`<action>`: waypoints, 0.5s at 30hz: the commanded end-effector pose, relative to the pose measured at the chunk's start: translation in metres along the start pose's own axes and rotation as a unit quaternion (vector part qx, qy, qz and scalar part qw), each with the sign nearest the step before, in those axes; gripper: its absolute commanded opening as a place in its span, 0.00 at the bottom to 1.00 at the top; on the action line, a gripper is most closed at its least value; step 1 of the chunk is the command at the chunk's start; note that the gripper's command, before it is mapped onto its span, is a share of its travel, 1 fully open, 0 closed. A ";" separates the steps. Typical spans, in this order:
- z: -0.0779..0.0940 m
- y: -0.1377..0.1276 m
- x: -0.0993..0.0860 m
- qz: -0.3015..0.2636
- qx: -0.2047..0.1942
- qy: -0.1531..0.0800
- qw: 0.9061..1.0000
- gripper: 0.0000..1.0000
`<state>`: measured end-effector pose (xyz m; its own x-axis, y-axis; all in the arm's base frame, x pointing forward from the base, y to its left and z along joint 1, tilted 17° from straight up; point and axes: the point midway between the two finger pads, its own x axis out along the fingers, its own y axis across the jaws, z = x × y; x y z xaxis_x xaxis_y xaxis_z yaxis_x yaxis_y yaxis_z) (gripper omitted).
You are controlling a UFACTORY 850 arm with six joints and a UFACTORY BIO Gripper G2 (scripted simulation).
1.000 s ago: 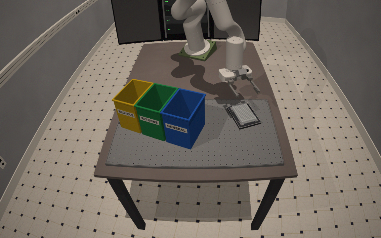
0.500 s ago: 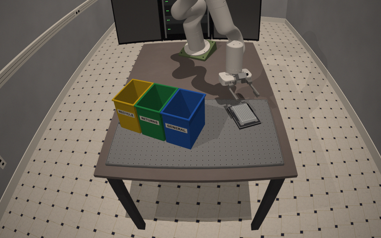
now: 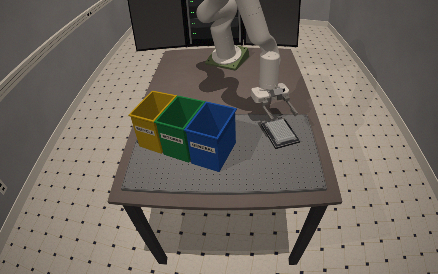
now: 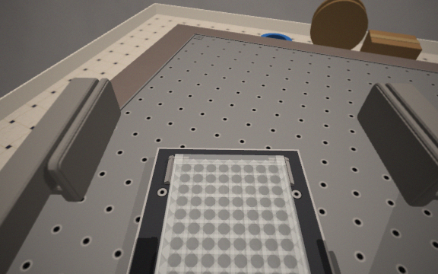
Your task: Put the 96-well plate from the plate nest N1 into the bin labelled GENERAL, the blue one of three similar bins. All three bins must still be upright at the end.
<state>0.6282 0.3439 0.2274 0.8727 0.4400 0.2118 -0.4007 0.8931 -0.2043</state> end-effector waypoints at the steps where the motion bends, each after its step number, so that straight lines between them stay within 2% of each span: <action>1: -0.006 0.000 0.001 0.000 0.000 -0.002 1.000 0.37; 15: -0.026 0.000 0.001 0.000 0.000 -0.002 1.000 0.37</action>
<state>0.6345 0.3417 0.2054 0.8728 0.4401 0.2109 -0.4009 0.8931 -0.2043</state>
